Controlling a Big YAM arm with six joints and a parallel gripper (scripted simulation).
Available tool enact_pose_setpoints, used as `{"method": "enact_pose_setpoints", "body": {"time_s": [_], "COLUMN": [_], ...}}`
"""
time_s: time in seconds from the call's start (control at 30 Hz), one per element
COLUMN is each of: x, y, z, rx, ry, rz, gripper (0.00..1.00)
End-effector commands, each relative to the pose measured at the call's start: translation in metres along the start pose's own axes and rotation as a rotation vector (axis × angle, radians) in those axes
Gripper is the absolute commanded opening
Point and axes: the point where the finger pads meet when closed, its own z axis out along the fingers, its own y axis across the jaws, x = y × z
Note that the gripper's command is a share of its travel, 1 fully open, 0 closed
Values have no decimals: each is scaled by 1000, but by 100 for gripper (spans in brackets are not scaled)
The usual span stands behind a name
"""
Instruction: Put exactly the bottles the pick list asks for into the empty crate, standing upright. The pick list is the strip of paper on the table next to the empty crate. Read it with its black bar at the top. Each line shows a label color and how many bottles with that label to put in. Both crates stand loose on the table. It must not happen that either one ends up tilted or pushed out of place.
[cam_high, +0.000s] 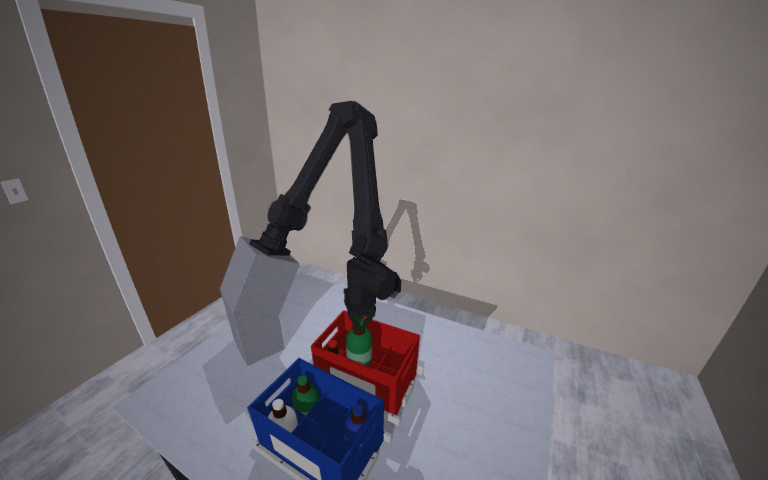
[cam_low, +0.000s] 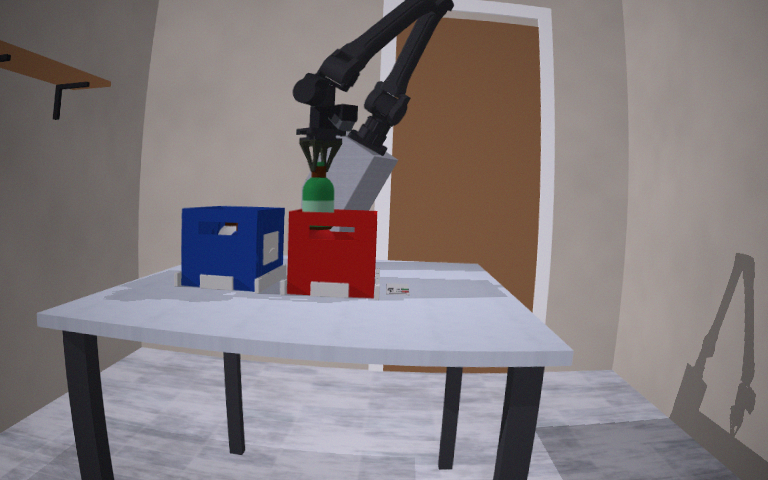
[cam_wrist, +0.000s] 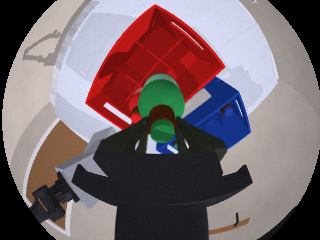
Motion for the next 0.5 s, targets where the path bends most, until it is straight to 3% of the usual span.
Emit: {"method": "enact_pose_setpoints", "body": {"time_s": [0.0, 0.2, 0.23, 0.37, 0.47], "x": [-12, -13, -14, -7, -8], "y": [-16, -11, -15, -6, -5], "z": [-3, 4, -6, 14, 14], "rx": [35, 27, 50, 12, 18], "ry": [-18, -14, -26, -6, -9], "rz": [-4, -10, -6, 0, -4], "gripper": [0, 0, 0, 0, 0]}}
